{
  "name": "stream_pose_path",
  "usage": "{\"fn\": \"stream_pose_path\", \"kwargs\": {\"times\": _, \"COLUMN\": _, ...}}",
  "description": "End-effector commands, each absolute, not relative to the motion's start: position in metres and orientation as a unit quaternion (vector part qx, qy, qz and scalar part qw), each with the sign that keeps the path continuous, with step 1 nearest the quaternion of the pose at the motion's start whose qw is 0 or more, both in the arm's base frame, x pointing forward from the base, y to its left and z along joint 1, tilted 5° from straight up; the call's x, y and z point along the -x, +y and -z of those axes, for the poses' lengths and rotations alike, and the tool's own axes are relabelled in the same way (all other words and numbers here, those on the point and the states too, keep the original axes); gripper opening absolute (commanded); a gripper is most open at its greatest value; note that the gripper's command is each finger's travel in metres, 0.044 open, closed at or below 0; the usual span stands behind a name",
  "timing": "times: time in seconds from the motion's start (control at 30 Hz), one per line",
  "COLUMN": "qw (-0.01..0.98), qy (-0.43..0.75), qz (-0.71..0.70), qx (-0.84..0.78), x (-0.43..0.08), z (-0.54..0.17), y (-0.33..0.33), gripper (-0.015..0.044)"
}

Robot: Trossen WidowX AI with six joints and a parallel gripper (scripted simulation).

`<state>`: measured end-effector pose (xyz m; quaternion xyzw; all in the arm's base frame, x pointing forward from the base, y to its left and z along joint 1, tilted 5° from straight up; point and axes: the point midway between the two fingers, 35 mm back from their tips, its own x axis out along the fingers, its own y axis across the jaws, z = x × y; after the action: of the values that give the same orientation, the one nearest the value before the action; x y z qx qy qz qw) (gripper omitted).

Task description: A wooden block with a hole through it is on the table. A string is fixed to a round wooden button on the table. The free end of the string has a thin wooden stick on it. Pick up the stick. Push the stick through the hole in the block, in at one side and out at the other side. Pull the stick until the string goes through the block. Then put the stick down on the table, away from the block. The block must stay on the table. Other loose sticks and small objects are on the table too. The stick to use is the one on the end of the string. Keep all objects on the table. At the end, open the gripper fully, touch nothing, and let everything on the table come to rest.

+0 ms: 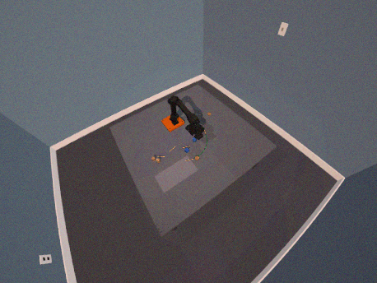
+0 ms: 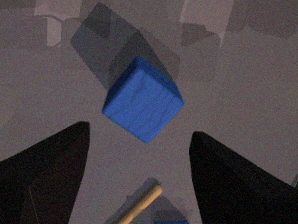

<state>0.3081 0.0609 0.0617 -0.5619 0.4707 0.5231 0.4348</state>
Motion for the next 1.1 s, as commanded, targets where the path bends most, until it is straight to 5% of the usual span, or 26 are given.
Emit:
{"fn": "stream_pose_path", "kwargs": {"times": 0.0, "qw": 0.435, "qy": 0.471, "qz": -0.523, "qx": 0.562, "x": -0.308, "z": -0.062, "y": 0.061, "gripper": 0.0165}}
{"fn": "stream_pose_path", "kwargs": {"times": 0.2, "qw": 0.435, "qy": 0.471, "qz": -0.523, "qx": 0.562, "x": -0.308, "z": -0.062, "y": 0.061, "gripper": 0.0008}}
{"fn": "stream_pose_path", "kwargs": {"times": 0.67, "qw": 0.435, "qy": 0.471, "qz": -0.523, "qx": 0.562, "x": -0.308, "z": -0.062, "y": 0.061, "gripper": 0.0}}
{"fn": "stream_pose_path", "kwargs": {"times": 0.97, "qw": 0.136, "qy": 0.174, "qz": -0.683, "qx": 0.696, "x": -0.3, "z": -0.055, "y": 0.194, "gripper": 0.0236}}
{"fn": "stream_pose_path", "kwargs": {"times": 1.07, "qw": 0.106, "qy": 0.145, "qz": -0.69, "qx": 0.701, "x": -0.297, "z": -0.054, "y": 0.206, "gripper": 0.0315}}
